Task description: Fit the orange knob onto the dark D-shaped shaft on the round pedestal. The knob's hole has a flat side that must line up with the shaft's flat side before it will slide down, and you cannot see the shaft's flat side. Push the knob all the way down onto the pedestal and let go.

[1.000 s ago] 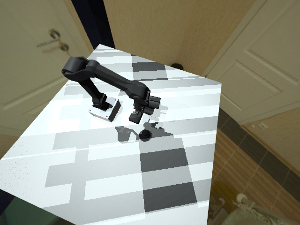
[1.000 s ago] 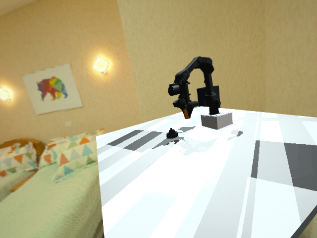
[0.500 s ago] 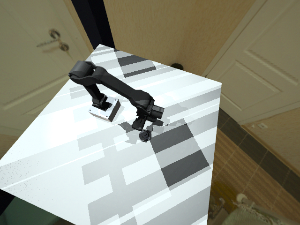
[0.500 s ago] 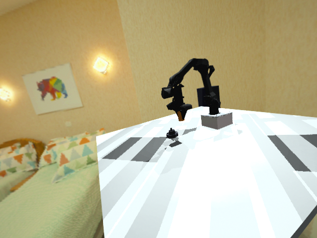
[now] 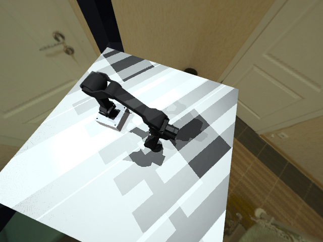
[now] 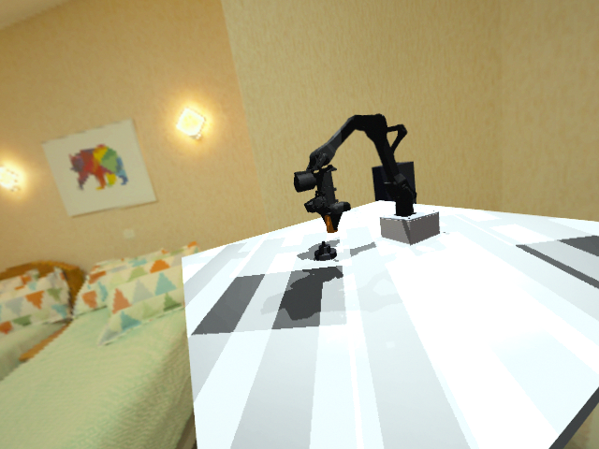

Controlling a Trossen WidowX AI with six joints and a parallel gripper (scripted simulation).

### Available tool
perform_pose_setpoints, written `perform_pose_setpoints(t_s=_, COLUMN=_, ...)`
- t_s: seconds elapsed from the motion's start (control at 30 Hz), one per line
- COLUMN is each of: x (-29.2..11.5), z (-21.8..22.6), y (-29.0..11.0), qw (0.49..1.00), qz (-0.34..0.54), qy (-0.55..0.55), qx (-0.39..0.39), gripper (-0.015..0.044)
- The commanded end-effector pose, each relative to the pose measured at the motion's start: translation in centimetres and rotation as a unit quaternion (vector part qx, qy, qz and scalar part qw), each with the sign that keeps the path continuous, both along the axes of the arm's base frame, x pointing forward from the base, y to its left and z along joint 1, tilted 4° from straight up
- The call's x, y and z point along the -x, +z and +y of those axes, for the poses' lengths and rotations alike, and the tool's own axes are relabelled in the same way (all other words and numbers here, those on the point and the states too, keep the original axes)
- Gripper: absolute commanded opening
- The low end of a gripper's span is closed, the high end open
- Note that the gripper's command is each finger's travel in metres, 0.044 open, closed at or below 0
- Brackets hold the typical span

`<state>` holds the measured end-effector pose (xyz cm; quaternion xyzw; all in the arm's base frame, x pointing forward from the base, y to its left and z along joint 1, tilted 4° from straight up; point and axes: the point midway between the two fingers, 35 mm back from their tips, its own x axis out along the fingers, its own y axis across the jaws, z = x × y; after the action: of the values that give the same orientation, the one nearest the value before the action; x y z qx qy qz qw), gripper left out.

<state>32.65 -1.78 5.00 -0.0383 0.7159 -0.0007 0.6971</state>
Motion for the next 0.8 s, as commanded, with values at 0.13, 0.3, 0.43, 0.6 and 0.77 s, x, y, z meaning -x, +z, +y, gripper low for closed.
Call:
perform_pose_setpoints(t_s=0.13, x=-1.4, z=-2.1, y=-0.6, qw=1.000, qz=-0.005, qy=0.001, qx=0.003, gripper=0.0000)
perform_pose_setpoints(t_s=0.3, x=-2.1, z=-3.5, y=-1.1, qw=1.000, qz=-0.005, qy=0.001, qx=0.004, gripper=0.0000)
perform_pose_setpoints(t_s=0.43, x=-2.3, z=-4.0, y=-1.3, qw=1.000, qz=-0.005, qy=0.001, qx=0.004, gripper=0.0000)
perform_pose_setpoints(t_s=0.6, x=-2.3, z=-4.0, y=-2.6, qw=1.000, qz=-0.005, qy=0.001, qx=0.004, gripper=0.0000)
perform_pose_setpoints(t_s=0.77, x=-2.2, z=-4.1, y=-3.9, qw=1.000, qz=-0.005, qy=0.001, qx=0.004, gripper=0.0000)
